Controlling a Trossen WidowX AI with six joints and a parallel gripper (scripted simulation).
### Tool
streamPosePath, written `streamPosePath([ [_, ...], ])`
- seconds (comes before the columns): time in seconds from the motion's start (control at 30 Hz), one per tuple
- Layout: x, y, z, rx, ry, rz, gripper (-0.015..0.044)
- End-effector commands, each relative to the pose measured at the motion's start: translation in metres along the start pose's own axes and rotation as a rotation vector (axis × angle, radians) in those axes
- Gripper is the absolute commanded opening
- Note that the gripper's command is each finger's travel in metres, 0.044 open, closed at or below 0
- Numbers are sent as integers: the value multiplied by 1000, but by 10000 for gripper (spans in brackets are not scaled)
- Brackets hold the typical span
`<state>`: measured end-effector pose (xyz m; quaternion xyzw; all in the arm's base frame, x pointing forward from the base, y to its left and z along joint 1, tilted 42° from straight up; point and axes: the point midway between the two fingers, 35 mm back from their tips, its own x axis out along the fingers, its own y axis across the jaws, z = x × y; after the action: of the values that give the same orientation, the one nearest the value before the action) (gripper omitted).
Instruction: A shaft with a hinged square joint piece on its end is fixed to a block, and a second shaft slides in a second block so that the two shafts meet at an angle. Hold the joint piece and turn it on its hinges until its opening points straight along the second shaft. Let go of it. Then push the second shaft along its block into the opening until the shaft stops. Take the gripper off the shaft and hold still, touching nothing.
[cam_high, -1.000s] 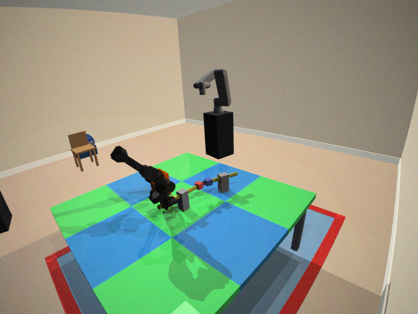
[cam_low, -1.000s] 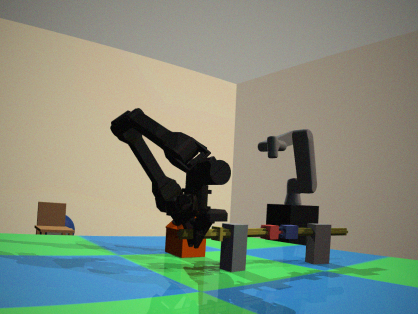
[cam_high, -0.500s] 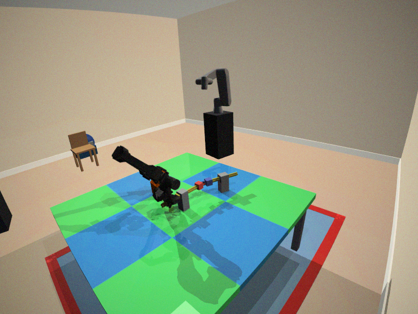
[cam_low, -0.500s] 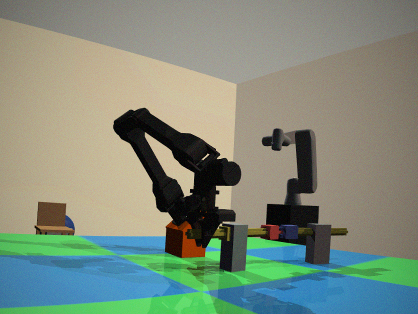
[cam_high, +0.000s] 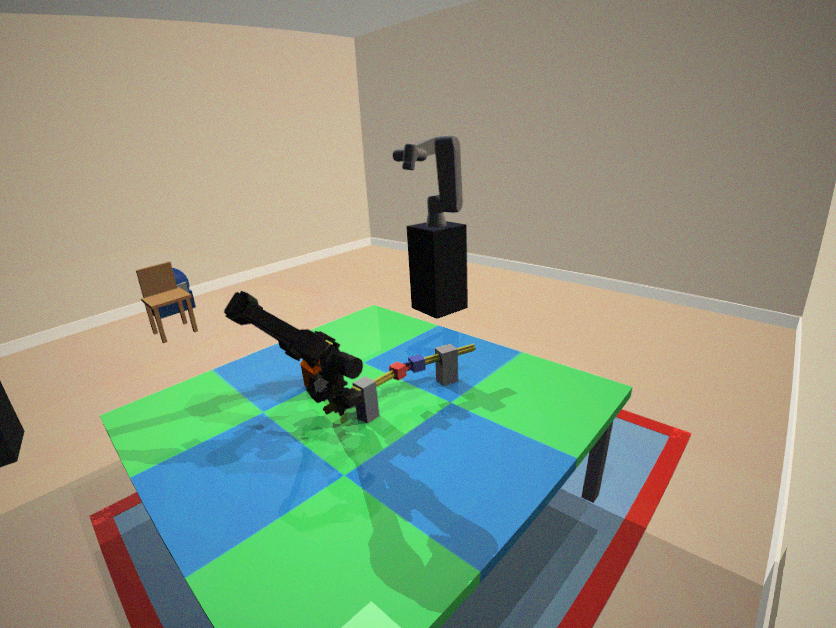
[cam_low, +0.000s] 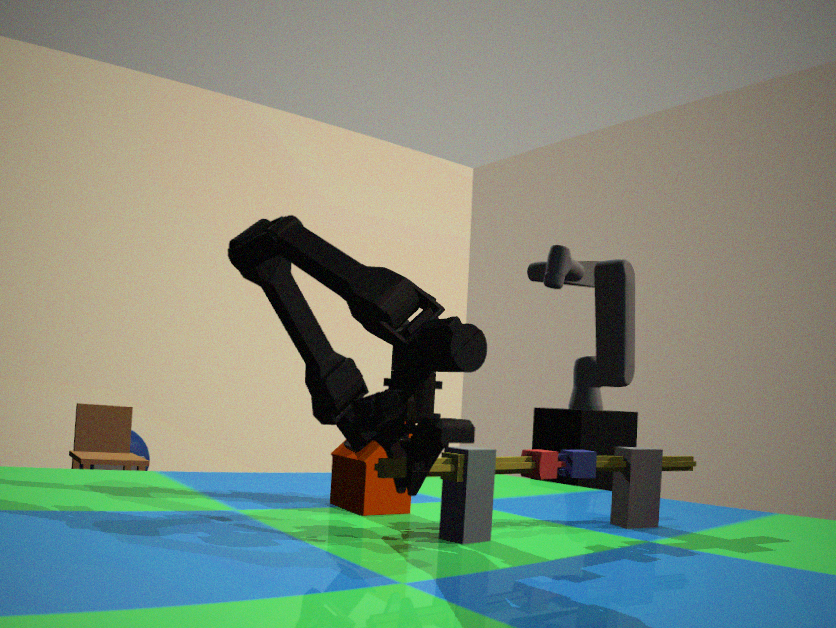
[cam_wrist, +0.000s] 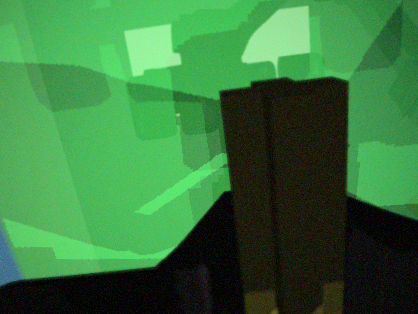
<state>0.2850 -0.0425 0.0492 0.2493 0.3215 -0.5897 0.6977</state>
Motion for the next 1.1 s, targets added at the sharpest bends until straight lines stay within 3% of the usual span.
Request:
streamPosePath([
  [0.0, 0, 0, 0, -1, 0, 0, 26],
  [0.07, 0, 0, 0, -1, 0, 0, 67],
  [0.23, 0, 0, 0, -1, 0, 0, 67],
  [0.7, 0, 0, 0, -1, 0, 0, 434],
  [1.07, 0, 0, 0, -1, 0, 0, 440],
])
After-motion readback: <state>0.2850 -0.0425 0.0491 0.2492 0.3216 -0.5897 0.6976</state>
